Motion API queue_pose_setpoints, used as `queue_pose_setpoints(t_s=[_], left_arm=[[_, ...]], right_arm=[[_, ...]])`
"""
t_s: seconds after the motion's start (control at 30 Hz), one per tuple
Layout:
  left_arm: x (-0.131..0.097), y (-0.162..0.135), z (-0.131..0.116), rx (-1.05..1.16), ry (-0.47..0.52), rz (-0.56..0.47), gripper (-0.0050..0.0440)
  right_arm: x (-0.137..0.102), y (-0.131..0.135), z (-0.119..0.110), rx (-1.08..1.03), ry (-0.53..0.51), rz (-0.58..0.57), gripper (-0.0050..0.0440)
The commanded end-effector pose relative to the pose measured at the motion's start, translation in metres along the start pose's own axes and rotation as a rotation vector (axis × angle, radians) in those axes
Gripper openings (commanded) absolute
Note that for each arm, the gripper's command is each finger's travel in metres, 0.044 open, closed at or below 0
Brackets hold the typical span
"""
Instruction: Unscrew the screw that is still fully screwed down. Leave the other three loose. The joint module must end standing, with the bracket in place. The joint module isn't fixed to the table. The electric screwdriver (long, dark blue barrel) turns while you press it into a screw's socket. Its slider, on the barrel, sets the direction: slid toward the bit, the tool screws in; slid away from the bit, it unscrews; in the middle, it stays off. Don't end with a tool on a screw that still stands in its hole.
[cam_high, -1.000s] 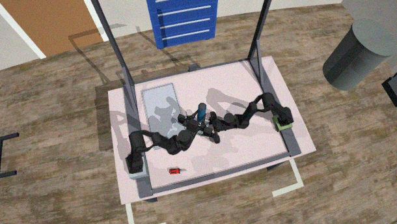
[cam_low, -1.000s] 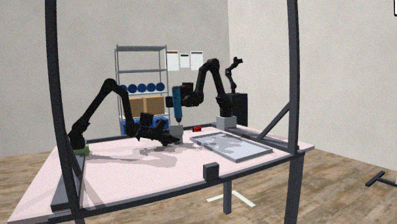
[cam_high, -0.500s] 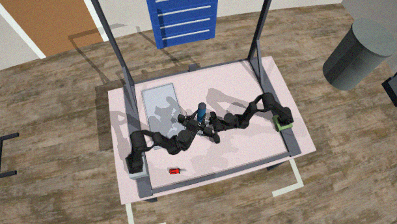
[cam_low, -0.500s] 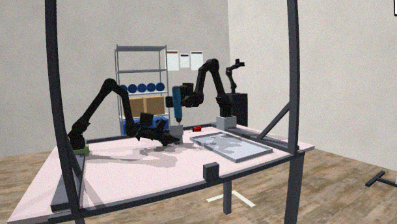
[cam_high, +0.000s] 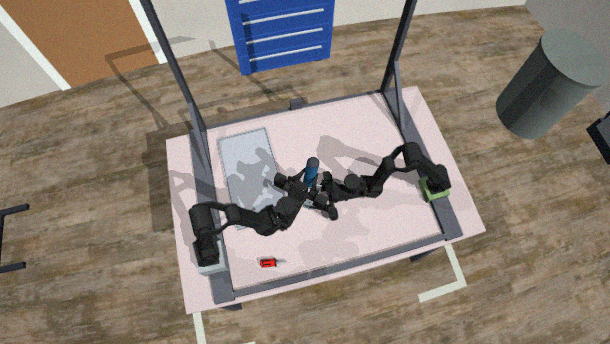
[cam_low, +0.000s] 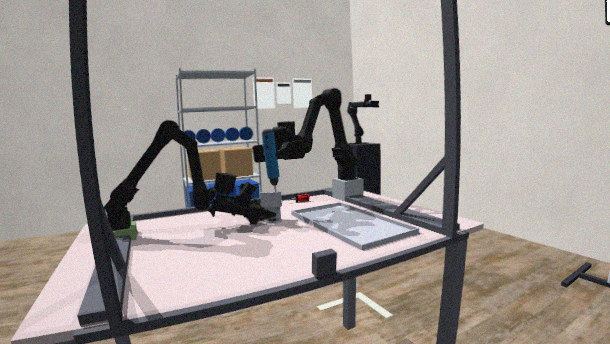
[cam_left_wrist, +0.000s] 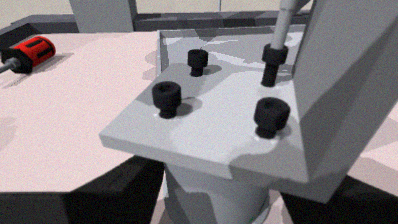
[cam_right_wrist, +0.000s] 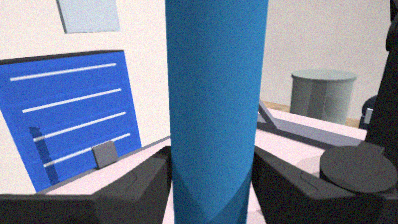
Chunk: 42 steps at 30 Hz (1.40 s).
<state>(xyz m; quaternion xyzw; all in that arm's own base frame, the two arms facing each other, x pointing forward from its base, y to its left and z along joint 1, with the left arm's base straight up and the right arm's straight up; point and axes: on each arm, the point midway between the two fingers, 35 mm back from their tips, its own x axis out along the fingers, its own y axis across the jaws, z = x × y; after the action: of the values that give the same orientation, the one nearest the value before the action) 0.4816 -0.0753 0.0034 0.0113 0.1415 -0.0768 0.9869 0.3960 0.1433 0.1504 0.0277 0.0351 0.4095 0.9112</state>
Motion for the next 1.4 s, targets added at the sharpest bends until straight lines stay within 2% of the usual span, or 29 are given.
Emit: queue_pose_setpoints(t_s=[0.0, 0.2, 0.7, 0.73, 0.9, 1.03, 1.07, 1.13, 1.37], left_arm=[[0.0, 0.0, 0.015, -0.001, -0.036, 0.0, 0.0241], [0.0, 0.0, 0.015, -0.001, -0.036, 0.0, 0.0241], [0.0, 0.0, 0.015, -0.001, -0.036, 0.0, 0.0241], [0.0, 0.0, 0.015, -0.001, -0.036, 0.0, 0.0241], [0.0, 0.0, 0.015, -0.001, -0.036, 0.0, 0.0241], [0.0, 0.0, 0.015, -0.001, -0.036, 0.0, 0.0337], [-0.002, 0.0, 0.016, -0.003, -0.035, 0.0, 0.0361], [-0.006, 0.0, 0.019, -0.003, -0.044, 0.0, 0.04], [-0.018, 0.0, 0.018, -0.003, -0.042, 0.0, 0.04]], right_arm=[[0.001, 0.005, 0.06, -0.051, -0.056, 0.012, 0.0162], [-0.007, 0.015, 0.108, -0.06, -0.061, 0.017, 0.0162], [-0.007, 0.015, 0.112, -0.06, -0.064, 0.016, 0.0162], [-0.006, 0.013, 0.103, -0.044, -0.048, 0.013, 0.0162], [-0.006, 0.013, 0.103, -0.044, -0.048, 0.013, 0.0162], [-0.006, 0.013, 0.103, -0.044, -0.048, 0.013, 0.0162], [-0.007, 0.015, 0.114, -0.06, -0.066, 0.016, 0.0162], [-0.007, 0.015, 0.116, -0.059, -0.064, 0.016, 0.0162], [-0.009, 0.017, 0.127, -0.059, -0.064, 0.016, 0.0162]])
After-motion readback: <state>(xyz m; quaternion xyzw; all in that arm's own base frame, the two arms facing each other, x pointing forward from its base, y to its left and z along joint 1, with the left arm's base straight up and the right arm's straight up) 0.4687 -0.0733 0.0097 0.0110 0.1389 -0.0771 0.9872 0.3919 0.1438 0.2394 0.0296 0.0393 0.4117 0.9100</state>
